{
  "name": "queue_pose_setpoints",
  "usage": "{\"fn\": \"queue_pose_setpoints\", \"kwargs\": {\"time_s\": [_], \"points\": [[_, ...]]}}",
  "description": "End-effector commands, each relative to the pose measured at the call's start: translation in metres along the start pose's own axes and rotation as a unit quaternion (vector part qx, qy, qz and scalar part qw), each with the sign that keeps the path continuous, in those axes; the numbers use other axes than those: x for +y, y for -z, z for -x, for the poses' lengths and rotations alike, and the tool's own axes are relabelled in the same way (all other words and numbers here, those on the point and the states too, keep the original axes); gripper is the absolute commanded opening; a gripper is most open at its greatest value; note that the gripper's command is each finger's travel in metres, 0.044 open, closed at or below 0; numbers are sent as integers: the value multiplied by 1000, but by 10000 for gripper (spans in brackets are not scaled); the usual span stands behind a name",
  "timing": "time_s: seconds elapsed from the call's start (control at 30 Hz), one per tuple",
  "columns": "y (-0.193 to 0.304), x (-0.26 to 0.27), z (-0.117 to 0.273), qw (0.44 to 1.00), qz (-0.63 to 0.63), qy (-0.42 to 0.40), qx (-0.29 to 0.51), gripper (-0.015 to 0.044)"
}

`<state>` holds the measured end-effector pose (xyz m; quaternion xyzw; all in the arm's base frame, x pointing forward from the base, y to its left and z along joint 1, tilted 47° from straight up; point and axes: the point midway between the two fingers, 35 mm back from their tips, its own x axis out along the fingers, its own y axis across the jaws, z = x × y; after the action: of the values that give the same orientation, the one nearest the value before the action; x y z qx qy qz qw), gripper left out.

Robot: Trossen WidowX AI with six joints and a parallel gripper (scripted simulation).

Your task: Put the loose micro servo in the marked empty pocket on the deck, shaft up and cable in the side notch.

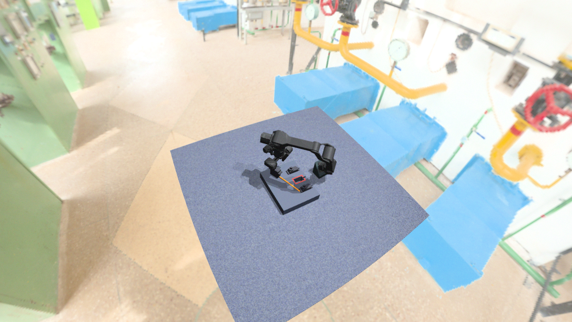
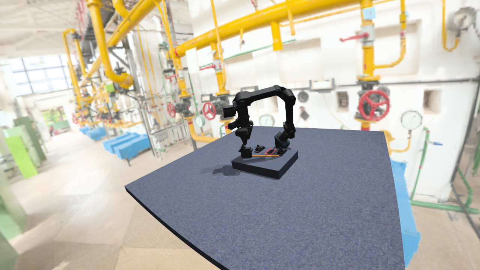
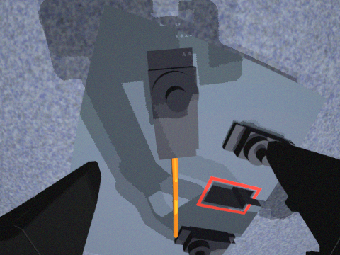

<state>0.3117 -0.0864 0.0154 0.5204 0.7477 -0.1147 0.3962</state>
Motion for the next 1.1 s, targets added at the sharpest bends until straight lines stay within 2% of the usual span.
{"fn": "queue_pose_setpoints", "kwargs": {"time_s": [0.0, 0.27, 0.9, 1.07], "points": [[0, -1, 0, 1000, -7, -8, 12, 440], [1, 0, -25, 1000, -7, -8, 12, 440], [1, 0, -46, 1000, -7, -9, 13, 440], [1, 0, -46, 1000, -7, -9, 13, 309]]}}
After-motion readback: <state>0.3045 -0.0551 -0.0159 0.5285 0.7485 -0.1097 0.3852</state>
